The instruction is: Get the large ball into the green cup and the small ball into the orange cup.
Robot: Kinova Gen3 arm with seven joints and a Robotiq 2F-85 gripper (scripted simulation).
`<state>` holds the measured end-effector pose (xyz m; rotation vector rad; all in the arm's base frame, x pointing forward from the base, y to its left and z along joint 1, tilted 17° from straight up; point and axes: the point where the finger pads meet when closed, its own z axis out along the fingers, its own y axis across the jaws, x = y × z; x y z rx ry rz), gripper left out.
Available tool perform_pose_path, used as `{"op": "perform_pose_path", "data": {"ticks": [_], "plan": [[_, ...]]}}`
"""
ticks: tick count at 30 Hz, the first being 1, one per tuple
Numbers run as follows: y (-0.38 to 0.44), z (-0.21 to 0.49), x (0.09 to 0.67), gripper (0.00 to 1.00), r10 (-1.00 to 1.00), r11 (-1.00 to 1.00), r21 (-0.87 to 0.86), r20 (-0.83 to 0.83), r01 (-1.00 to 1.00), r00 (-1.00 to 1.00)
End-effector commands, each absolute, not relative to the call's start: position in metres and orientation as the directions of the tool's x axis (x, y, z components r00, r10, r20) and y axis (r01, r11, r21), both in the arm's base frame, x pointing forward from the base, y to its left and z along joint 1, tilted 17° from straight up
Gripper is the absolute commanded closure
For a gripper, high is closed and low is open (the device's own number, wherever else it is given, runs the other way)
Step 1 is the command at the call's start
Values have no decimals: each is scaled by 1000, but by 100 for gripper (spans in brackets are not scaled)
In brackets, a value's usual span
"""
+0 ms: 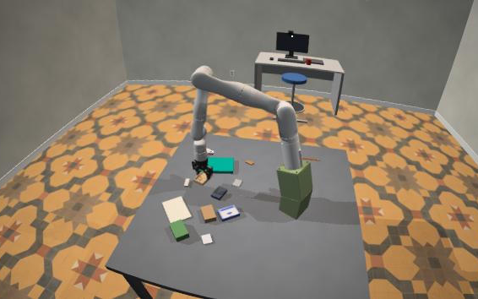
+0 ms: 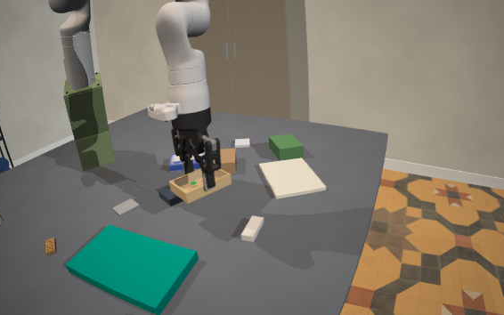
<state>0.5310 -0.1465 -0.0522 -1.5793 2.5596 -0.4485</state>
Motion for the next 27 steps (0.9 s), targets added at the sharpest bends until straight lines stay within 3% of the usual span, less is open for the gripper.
{"op": "perform_pose_path", "data": {"ticks": [1, 27], "plan": [[-147, -52, 531, 28, -886, 419, -288, 75, -861, -457], [-149, -50, 531, 28, -889, 418, -302, 58, -857, -455]]}}
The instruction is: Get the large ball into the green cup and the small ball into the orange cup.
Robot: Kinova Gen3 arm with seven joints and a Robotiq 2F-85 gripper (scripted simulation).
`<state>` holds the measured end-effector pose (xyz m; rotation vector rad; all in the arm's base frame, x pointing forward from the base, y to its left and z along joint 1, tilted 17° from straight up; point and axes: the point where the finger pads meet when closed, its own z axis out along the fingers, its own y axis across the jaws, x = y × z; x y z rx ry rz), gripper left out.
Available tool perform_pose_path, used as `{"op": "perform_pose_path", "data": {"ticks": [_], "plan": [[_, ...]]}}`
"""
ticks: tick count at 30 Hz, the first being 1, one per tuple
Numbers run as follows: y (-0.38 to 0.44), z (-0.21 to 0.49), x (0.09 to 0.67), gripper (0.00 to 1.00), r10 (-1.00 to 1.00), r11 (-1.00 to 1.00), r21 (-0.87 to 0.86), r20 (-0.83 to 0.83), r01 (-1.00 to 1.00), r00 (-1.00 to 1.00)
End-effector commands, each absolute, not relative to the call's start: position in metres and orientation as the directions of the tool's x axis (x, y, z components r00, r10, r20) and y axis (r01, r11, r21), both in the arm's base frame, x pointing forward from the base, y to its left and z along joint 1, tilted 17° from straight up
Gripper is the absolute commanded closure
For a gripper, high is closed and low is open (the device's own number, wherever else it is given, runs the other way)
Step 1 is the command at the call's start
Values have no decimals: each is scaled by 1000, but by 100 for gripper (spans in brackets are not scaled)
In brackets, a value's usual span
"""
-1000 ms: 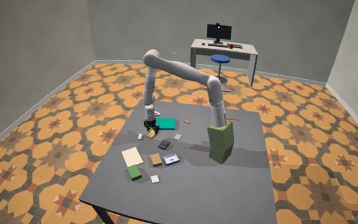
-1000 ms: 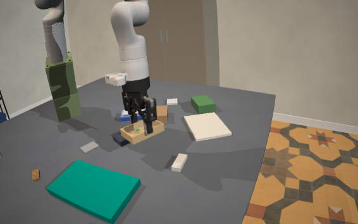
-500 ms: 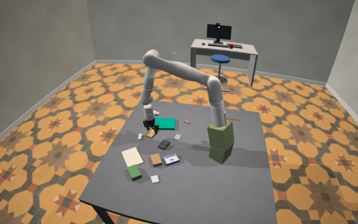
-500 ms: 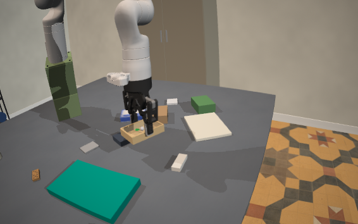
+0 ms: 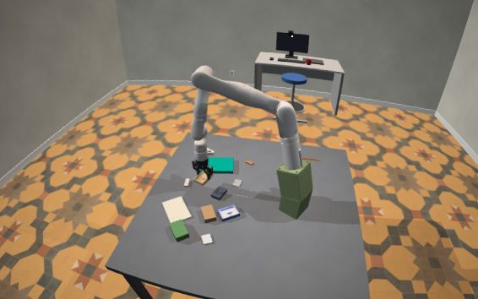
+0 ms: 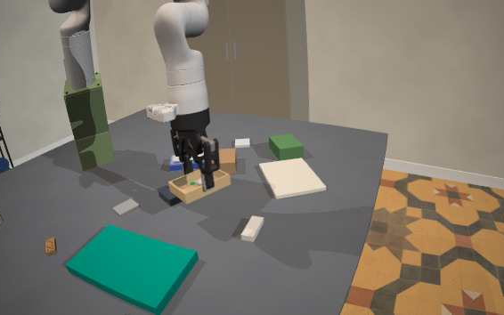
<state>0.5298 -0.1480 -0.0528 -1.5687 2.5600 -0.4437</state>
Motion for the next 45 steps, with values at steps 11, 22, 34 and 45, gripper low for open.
{"op": "perform_pose_path", "data": {"ticks": [11, 22, 34, 45], "plan": [[-147, -52, 531, 28, -887, 422, -273, 73, -865, -456], [-148, -52, 531, 28, -888, 415, -309, 69, -856, -455], [-147, -52, 531, 28, -887, 420, -281, 75, -863, -456], [-148, -51, 531, 28, -889, 417, -300, 63, -858, -454]]}}
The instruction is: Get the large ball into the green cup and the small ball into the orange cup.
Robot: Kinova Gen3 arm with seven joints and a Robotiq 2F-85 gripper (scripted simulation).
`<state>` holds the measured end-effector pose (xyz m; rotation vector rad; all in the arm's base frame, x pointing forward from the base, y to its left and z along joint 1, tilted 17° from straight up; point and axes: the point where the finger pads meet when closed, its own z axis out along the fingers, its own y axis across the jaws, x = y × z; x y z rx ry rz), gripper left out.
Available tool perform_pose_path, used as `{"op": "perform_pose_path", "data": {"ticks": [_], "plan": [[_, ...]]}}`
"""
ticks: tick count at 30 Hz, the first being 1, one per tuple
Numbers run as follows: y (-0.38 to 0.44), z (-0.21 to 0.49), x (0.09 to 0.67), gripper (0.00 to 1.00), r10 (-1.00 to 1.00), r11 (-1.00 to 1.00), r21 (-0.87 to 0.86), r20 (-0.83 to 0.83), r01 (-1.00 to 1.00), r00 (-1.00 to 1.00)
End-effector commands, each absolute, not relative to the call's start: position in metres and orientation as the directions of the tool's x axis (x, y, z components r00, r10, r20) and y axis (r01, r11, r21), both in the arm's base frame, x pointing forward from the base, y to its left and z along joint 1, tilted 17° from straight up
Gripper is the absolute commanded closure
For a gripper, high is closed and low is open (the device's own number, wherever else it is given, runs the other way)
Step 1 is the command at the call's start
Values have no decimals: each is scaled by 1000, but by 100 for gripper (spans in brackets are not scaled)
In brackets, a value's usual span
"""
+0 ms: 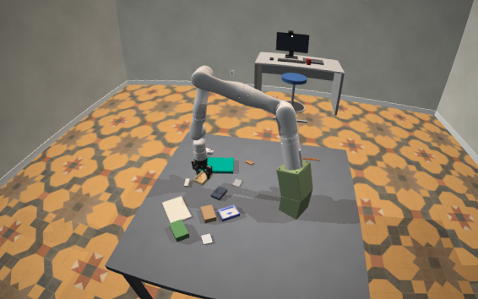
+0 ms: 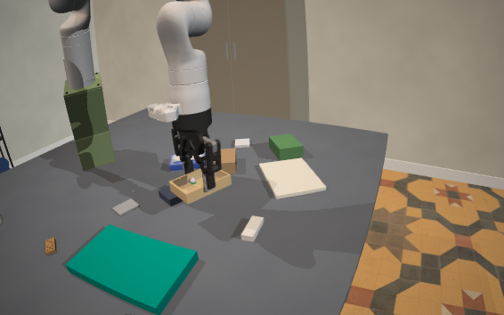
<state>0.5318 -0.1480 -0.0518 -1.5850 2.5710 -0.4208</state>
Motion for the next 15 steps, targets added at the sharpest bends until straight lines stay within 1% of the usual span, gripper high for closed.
{"op": "perform_pose_path", "data": {"ticks": [1, 2, 4, 12, 15], "plan": [[-148, -52, 529, 28, -888, 422, -274, 66, -864, -455], [-148, -51, 531, 28, -888, 416, -308, 67, -856, -455], [-148, -51, 531, 28, -888, 416, -308, 67, -856, -455], [-147, -53, 526, 28, -883, 365, -490, 86, -791, -461], [-146, -54, 526, 28, -887, 374, -477, 66, -795, -457]]}}
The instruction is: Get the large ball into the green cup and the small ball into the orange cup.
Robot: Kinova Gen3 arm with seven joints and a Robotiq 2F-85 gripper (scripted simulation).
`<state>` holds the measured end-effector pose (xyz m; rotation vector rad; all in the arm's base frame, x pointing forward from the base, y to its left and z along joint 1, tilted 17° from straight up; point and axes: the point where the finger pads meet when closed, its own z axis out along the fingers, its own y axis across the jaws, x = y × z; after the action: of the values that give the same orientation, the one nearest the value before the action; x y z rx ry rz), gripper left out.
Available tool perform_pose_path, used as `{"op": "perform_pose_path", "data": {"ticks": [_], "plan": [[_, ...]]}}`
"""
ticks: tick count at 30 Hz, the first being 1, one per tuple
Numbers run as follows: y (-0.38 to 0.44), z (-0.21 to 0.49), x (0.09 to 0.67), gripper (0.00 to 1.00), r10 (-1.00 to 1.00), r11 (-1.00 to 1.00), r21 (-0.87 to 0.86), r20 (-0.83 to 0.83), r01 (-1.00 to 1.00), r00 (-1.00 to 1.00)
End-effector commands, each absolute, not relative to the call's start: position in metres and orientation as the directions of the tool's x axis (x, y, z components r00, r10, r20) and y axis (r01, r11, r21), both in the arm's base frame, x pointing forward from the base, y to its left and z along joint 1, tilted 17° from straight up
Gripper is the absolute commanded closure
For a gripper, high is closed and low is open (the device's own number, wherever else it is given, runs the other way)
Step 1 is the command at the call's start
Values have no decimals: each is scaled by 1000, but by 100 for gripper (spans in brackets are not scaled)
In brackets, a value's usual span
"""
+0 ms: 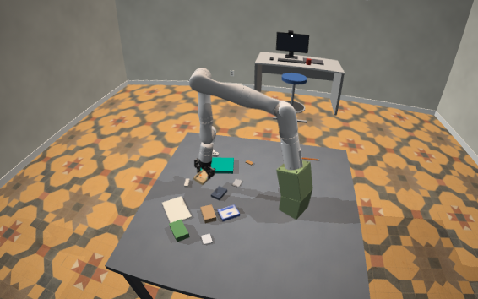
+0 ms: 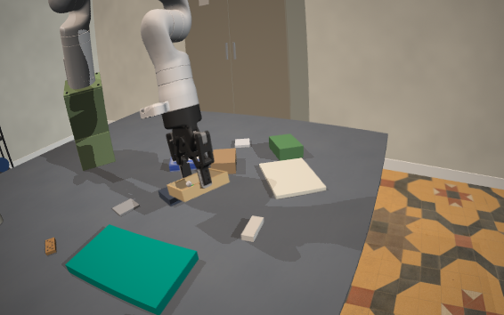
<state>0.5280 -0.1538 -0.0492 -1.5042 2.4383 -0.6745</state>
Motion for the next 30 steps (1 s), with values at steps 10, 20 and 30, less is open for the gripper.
{"op": "perform_pose_path", "data": {"ticks": [10, 20, 30], "plan": [[-146, -50, 532, 28, -890, 414, -330, 49, -848, -454], [-148, -52, 530, 28, -890, 418, -293, 60, -860, -453], [-147, -52, 531, 28, -881, 416, -303, 101, -857, -463]]}}
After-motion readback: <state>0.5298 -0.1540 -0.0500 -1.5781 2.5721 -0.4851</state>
